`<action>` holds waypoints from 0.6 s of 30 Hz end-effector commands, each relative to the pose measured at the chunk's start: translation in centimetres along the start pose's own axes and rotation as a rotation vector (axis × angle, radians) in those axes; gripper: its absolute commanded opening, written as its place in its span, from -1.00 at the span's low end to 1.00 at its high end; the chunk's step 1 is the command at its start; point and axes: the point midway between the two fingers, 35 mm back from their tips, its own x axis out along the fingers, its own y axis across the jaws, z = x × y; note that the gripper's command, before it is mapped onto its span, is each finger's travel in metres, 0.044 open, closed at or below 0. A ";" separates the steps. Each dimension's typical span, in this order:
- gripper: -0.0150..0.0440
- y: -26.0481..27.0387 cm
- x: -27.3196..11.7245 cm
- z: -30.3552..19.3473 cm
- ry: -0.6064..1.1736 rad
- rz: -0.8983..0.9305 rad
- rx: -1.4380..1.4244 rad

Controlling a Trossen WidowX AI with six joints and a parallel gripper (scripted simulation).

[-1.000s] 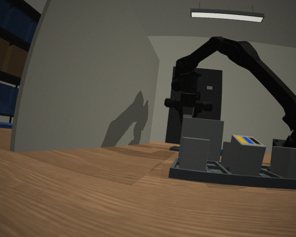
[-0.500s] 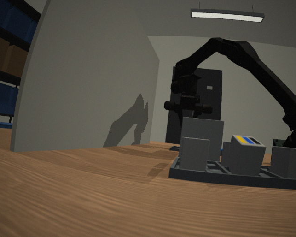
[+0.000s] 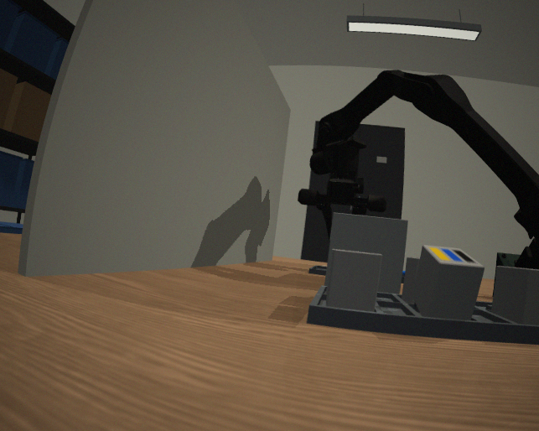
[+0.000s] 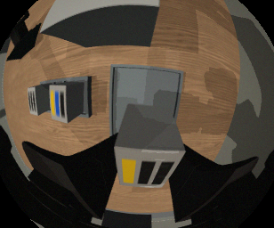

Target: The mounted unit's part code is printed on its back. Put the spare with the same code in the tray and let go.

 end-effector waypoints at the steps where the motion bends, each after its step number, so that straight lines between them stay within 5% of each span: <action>1: -0.49 0.0 0.3 0.1 -0.005 -0.003 0.006; 18: -0.49 0.0 1.6 0.1 -0.006 -0.003 0.005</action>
